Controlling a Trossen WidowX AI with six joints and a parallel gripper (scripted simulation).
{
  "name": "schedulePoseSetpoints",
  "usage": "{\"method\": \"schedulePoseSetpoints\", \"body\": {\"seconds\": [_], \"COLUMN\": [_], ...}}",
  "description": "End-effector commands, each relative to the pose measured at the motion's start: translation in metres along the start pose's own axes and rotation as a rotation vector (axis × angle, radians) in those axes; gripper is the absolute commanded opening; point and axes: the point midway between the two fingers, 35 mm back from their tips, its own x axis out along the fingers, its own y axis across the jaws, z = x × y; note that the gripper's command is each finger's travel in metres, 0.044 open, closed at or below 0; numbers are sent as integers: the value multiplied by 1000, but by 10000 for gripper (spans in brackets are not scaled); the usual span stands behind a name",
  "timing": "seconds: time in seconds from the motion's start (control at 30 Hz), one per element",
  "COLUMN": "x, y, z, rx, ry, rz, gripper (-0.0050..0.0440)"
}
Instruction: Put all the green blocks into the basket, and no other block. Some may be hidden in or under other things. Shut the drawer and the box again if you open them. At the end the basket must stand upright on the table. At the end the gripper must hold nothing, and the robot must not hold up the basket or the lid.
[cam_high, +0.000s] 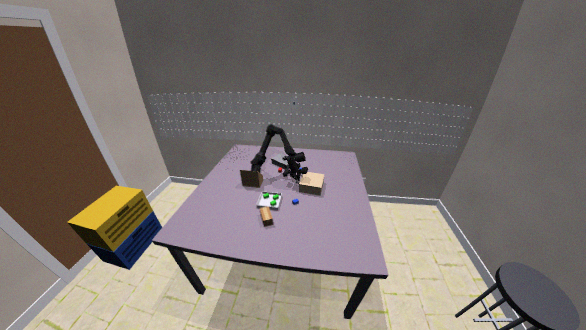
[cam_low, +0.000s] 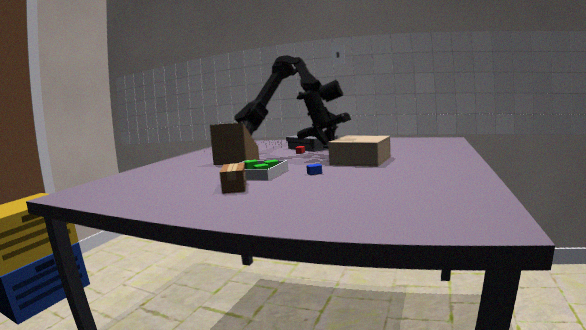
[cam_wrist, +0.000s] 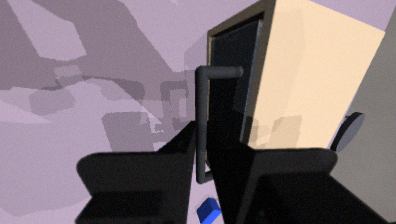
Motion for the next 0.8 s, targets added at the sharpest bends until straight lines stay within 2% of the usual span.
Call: {"method": "schedulePoseSetpoints", "body": {"seconds": [0.0,0.4,0.43,0.77], "x": [3,3,0,0], "y": [-9,-9,1,1], "z": [0,0,0,0], "rx": [-15,-15,-15,-15], "ry": [8,8,8,8], "rz": [-14,-14,-14,-14], "gripper": [0,0,148,148]}}
